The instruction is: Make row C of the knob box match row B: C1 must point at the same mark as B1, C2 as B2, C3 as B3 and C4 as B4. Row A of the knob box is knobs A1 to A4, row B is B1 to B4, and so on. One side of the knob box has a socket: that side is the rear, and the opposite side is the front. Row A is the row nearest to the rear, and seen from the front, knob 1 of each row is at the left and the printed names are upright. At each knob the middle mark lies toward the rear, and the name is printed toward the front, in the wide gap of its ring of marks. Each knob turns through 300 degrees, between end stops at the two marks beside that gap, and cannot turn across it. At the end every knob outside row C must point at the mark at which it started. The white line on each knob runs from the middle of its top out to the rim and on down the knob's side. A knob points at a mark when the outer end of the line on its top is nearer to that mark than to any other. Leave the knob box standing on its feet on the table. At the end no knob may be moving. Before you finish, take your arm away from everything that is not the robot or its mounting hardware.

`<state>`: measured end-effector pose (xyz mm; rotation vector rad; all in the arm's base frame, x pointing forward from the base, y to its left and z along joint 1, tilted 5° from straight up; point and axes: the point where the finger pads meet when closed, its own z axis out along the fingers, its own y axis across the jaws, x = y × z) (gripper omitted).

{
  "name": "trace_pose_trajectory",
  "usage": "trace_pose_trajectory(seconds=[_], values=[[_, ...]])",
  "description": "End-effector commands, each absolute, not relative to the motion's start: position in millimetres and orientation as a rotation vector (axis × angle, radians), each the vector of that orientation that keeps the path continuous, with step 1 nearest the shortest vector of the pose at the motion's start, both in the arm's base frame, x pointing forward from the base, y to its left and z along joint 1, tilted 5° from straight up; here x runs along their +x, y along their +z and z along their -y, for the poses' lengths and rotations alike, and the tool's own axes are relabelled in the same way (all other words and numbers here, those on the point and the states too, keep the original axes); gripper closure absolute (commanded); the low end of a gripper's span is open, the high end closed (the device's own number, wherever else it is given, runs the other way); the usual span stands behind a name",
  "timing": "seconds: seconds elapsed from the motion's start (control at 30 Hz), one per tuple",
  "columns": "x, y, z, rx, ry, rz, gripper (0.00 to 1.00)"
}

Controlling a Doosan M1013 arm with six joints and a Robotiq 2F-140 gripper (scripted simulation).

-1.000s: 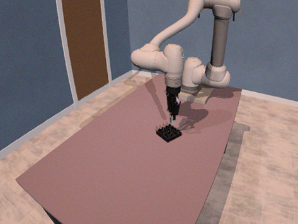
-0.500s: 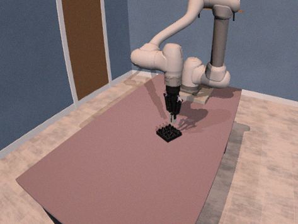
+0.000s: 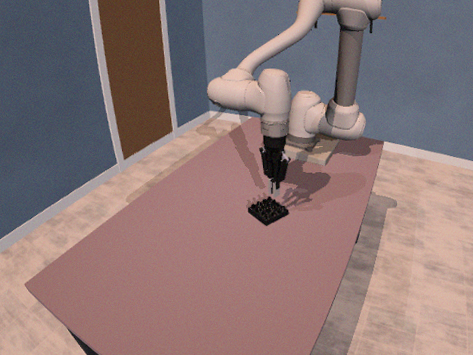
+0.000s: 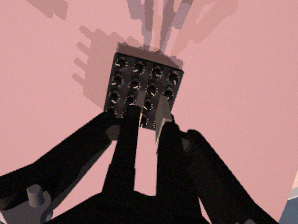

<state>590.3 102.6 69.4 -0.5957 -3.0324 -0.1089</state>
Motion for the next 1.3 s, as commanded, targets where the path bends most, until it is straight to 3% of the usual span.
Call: trace_pose_trajectory(seconds=[0.0,1.27], values=[[590.3,69.5,-102.6,-0.596,-0.109,3.032,0.88],[589.8,56.5,-103.6,-0.596,-0.109,3.032,0.88]])
